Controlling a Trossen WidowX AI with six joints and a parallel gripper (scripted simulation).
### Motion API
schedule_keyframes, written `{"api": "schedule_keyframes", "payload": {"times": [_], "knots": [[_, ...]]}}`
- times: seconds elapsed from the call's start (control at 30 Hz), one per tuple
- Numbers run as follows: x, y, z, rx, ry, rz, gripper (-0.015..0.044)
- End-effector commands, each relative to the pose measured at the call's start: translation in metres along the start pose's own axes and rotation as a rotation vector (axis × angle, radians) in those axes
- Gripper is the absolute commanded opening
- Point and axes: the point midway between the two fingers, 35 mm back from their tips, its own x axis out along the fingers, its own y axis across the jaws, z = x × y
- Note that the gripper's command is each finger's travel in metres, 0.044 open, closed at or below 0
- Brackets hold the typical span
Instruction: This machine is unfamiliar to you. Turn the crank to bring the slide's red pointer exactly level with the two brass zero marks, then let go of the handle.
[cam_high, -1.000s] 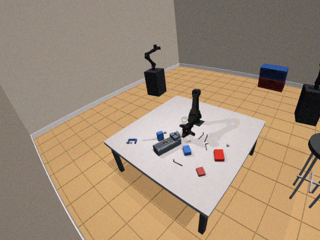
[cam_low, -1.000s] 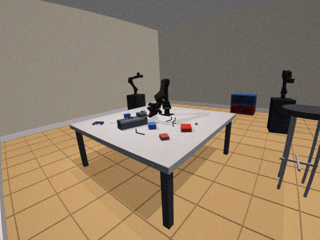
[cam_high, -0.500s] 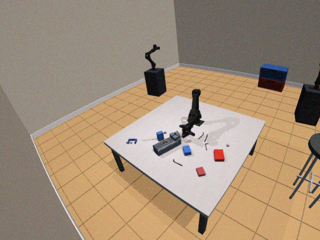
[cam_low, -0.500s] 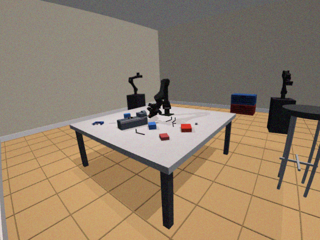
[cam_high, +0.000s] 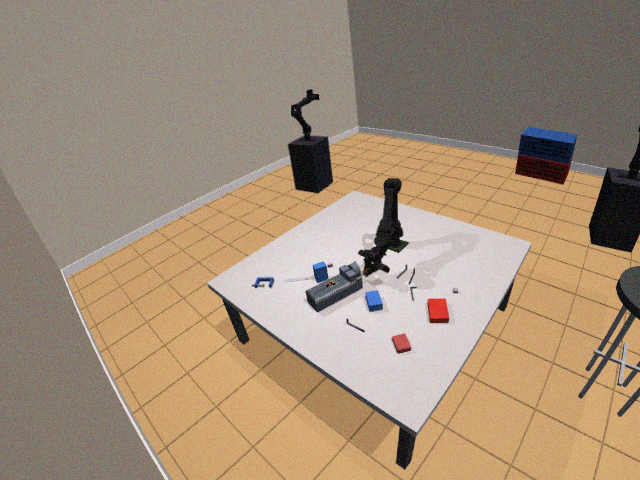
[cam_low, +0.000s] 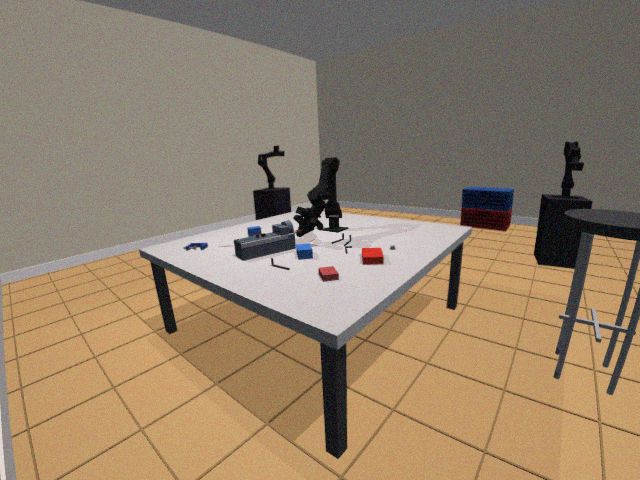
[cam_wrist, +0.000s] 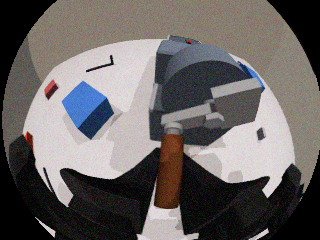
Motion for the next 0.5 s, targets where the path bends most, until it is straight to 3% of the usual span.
{"api": "schedule_keyframes", "payload": {"times": [0.0, 0.47], "knots": [[0.0054, -0.0058, -0.0051, -0.003, 0.015, -0.017, 0.0000], [0.0064, -0.0080, -0.0061, -0.003, 0.015, -0.017, 0.0000]]}}
